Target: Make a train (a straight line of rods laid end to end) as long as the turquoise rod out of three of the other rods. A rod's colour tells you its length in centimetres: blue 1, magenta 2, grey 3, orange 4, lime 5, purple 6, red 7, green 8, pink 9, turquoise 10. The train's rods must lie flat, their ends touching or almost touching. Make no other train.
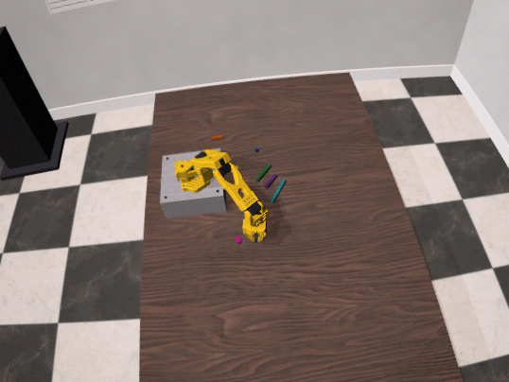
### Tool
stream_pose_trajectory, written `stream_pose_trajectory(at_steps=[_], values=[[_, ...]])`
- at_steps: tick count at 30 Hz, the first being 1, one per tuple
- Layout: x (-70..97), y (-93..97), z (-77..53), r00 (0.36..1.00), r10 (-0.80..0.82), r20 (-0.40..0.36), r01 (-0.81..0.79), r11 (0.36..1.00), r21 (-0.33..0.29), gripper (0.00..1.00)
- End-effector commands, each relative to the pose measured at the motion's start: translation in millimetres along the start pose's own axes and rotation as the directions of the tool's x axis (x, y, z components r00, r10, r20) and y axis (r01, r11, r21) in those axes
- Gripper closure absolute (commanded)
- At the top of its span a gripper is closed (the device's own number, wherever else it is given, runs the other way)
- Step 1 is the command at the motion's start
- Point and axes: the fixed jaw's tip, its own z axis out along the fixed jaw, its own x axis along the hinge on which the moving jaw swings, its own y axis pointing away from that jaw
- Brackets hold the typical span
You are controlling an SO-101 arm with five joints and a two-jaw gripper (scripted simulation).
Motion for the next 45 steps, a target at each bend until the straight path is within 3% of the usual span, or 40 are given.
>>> stream_pose_trajectory(at_steps=[1, 45], values=[[1.2, 1.9, 4.3, 1.000, 0.002, 0.003, -0.002, 1.000, -0.001, 1.00], [1.2, 1.9, 4.3, 1.000, 0.002, 0.003, -0.002, 1.000, -0.001, 0.86]])
